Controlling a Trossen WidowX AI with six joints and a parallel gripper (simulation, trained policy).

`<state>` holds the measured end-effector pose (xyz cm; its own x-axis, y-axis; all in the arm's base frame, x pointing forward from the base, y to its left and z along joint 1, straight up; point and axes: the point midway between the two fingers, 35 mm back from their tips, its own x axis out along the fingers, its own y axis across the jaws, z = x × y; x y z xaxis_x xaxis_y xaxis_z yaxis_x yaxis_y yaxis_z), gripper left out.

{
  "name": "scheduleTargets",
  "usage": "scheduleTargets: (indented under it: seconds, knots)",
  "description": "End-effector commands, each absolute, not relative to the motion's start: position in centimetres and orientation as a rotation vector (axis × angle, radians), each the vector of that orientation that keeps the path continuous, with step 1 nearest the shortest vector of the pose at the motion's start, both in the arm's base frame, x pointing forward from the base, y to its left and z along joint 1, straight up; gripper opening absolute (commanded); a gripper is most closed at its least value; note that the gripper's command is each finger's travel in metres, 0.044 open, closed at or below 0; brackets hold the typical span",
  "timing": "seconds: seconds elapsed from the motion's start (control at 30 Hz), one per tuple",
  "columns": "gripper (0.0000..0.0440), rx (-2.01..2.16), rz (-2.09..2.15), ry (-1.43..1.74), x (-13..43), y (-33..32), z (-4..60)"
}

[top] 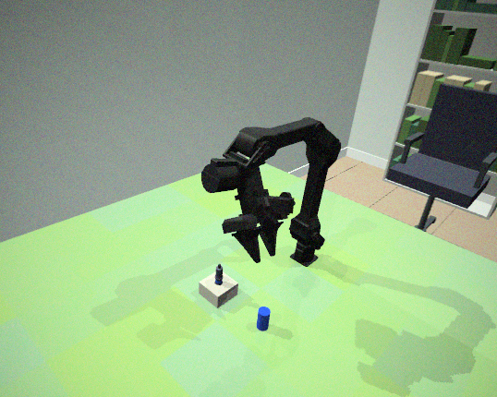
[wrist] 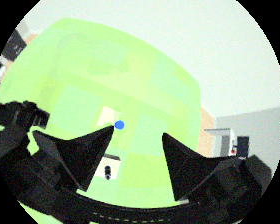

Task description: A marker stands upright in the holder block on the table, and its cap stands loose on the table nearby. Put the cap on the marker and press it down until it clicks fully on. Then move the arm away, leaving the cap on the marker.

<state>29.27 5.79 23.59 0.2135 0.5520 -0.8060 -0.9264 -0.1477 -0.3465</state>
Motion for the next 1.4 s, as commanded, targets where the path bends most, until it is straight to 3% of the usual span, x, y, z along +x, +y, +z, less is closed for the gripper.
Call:
scheduleTargets:
  seconds: [0.0, 1.37]
  knots:
    - [0.0320, -1.110, 1.387, 0.487, 29.7, 5.6, 23.0]
    - [0.0317, -1.286, 1.587, 0.784, 31.9, 4.8, 16.2]
